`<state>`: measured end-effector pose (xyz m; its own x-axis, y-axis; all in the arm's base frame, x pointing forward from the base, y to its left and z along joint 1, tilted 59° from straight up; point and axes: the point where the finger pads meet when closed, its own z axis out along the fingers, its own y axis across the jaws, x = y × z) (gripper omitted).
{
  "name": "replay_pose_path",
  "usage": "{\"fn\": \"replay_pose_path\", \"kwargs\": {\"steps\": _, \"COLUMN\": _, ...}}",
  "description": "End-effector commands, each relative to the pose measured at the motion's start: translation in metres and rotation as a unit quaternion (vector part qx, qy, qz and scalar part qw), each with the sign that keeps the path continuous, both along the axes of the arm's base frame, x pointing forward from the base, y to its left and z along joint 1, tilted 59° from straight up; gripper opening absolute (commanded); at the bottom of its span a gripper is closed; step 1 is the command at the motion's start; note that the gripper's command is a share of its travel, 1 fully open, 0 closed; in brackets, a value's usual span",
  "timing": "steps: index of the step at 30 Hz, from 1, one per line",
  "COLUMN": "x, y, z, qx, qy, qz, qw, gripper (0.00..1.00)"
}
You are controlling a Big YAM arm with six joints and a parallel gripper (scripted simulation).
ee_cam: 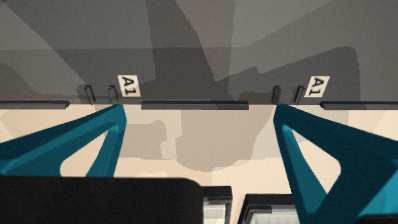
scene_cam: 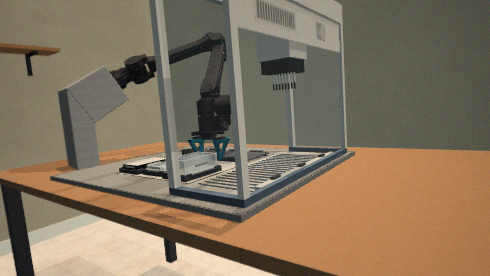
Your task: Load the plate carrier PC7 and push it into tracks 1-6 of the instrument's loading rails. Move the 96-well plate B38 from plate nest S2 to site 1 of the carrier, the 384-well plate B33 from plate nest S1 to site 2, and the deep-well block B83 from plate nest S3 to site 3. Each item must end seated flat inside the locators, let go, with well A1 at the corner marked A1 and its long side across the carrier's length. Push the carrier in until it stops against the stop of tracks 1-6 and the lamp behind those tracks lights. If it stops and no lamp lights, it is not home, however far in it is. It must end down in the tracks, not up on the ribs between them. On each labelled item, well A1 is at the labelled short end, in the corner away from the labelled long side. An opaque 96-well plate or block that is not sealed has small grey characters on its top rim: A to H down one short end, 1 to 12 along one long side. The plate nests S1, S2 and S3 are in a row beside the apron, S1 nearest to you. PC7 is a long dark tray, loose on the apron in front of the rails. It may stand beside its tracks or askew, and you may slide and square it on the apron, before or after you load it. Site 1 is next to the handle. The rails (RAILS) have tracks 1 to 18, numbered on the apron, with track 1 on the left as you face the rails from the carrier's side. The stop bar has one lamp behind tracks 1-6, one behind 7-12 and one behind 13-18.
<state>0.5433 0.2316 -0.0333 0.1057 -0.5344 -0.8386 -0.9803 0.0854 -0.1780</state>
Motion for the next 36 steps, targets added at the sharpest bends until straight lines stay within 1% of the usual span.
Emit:
{"fn": "replay_pose_path", "kwargs": {"steps": 1, "x": -0.0003, "y": 0.0121, "z": 0.0176, "qx": 0.006, "qy": -0.017, "qz": 0.011, "qw": 1.0, "gripper": 1.0}}
{"fn": "replay_pose_path", "kwargs": {"steps": 36, "x": -0.0023, "y": 0.0183, "z": 0.0254, "qx": 0.007, "qy": -0.009, "qz": 0.008, "qw": 1.0, "gripper": 1.0}}
